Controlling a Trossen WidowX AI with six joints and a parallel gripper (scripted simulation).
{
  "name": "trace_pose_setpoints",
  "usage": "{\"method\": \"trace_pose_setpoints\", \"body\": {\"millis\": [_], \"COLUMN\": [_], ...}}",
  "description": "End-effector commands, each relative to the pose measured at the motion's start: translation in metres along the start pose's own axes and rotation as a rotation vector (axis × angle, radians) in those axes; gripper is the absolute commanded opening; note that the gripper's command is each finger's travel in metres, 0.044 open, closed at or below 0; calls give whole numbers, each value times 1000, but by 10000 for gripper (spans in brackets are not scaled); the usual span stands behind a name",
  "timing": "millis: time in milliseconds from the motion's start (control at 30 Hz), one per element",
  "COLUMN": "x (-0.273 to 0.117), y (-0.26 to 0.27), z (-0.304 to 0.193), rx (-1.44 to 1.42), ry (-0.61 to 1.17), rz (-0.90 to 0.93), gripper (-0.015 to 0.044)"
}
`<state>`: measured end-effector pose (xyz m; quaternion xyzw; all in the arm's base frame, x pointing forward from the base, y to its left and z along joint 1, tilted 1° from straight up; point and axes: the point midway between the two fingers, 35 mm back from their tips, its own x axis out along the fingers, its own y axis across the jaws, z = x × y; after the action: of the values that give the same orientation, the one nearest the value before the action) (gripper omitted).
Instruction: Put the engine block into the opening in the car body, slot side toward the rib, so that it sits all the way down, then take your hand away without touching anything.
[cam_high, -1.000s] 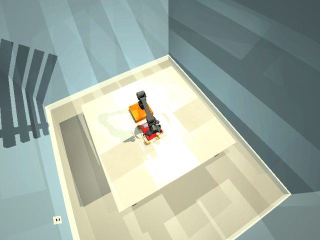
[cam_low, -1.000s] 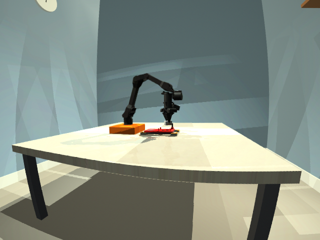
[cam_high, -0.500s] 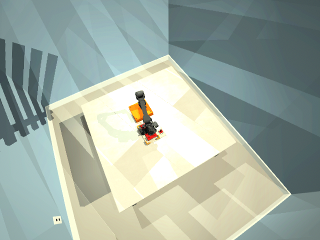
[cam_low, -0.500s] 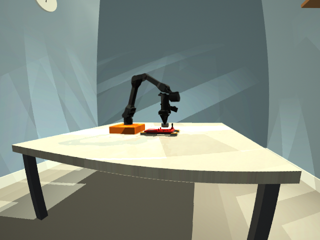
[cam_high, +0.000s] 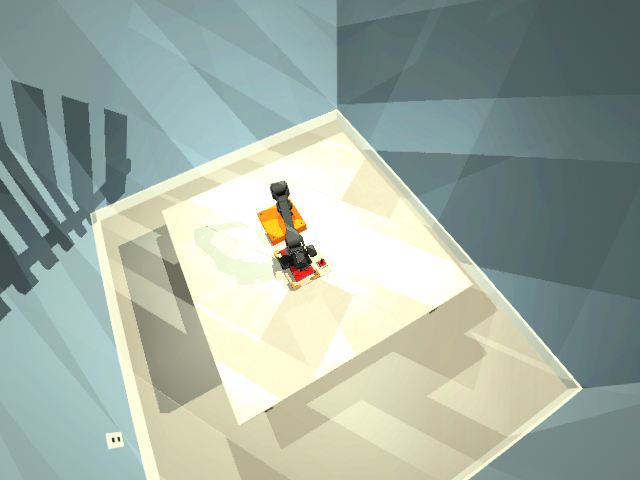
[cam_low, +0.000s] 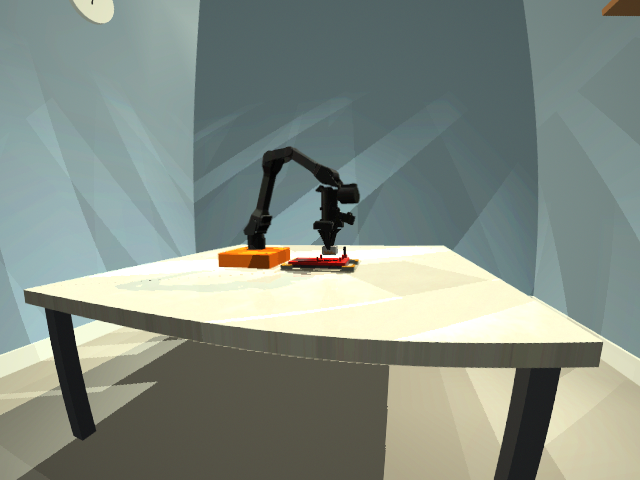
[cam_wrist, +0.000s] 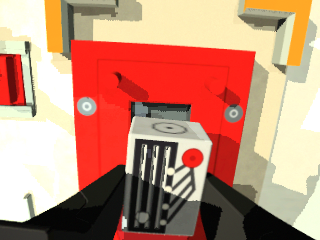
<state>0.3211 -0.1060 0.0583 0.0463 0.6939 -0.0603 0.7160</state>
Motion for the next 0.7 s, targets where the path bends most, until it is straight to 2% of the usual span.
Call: {"method": "trace_pose_setpoints", "body": {"millis": [0,367,667], "x": [0,0,0], "y": [0,0,1], "z": [0,1,1], "rx": [9,-155,-158], "ry": [-3,-3,-3], "rz": [2,2,2], "gripper": [158,158,158]}}
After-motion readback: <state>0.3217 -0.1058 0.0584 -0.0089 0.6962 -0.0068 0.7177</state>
